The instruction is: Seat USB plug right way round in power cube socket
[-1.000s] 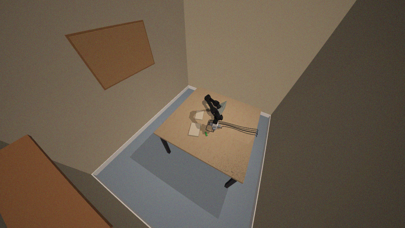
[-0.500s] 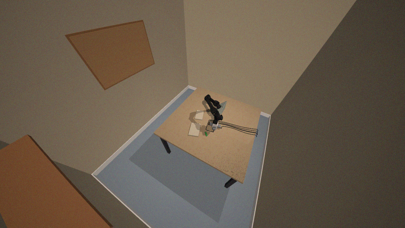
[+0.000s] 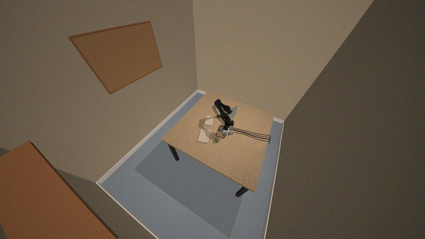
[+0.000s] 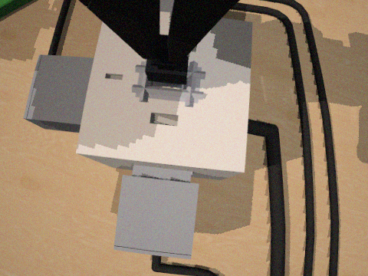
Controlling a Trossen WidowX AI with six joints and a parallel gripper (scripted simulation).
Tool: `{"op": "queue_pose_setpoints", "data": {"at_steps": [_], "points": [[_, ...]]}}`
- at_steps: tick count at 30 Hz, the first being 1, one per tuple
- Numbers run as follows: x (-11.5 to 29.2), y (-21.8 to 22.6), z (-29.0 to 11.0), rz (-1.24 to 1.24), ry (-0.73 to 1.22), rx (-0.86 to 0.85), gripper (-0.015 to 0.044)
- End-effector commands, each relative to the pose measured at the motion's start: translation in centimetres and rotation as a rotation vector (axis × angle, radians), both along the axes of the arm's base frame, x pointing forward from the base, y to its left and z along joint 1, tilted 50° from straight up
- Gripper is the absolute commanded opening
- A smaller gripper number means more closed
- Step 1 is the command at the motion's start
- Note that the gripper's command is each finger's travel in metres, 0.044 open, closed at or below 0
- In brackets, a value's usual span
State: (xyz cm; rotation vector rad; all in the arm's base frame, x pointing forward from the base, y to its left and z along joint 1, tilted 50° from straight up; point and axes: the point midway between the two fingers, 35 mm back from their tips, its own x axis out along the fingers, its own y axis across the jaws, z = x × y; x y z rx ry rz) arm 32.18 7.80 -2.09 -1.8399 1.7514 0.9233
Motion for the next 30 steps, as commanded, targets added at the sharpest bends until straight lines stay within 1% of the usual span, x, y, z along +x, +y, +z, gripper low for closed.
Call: {"op": "queue_pose_setpoints", "data": {"at_steps": [1,30], "points": [[0.01,-0.05,-0.03,0.004,0.002,0.001,0.0000],[0.01,-0.32,-0.26,0.004,0.002,0.001,0.0000]]}}
